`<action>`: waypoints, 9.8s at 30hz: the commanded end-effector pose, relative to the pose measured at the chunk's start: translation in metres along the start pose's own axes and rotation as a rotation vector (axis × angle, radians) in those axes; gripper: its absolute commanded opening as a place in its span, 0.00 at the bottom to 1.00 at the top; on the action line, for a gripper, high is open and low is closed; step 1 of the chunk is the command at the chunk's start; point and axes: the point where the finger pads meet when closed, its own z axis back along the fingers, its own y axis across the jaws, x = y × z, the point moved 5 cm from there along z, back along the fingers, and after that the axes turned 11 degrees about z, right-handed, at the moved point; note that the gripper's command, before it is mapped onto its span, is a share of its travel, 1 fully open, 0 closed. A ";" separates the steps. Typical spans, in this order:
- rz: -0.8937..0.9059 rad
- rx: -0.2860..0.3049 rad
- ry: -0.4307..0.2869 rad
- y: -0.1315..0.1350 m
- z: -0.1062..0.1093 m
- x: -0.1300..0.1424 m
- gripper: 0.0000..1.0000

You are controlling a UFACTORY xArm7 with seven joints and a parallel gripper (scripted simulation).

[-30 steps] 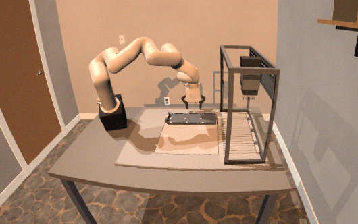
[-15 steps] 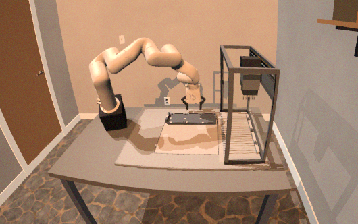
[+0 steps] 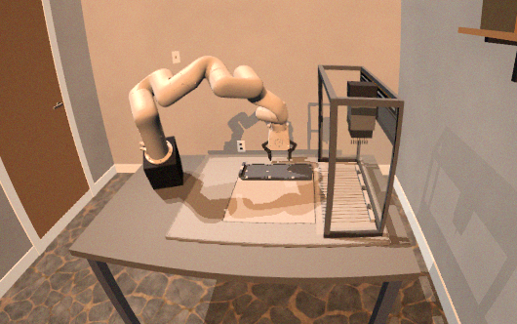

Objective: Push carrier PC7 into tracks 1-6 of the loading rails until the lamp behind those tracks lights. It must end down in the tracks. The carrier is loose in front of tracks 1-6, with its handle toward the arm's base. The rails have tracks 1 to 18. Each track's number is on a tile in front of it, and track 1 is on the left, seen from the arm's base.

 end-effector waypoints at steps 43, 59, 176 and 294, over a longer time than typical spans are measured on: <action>0.000 0.005 0.003 0.000 -0.007 0.008 1.00; 0.000 0.005 0.003 -0.001 -0.007 0.014 1.00; 0.000 0.005 0.003 -0.006 -0.007 0.037 1.00; 0.000 0.005 0.004 0.002 0.058 -0.001 1.00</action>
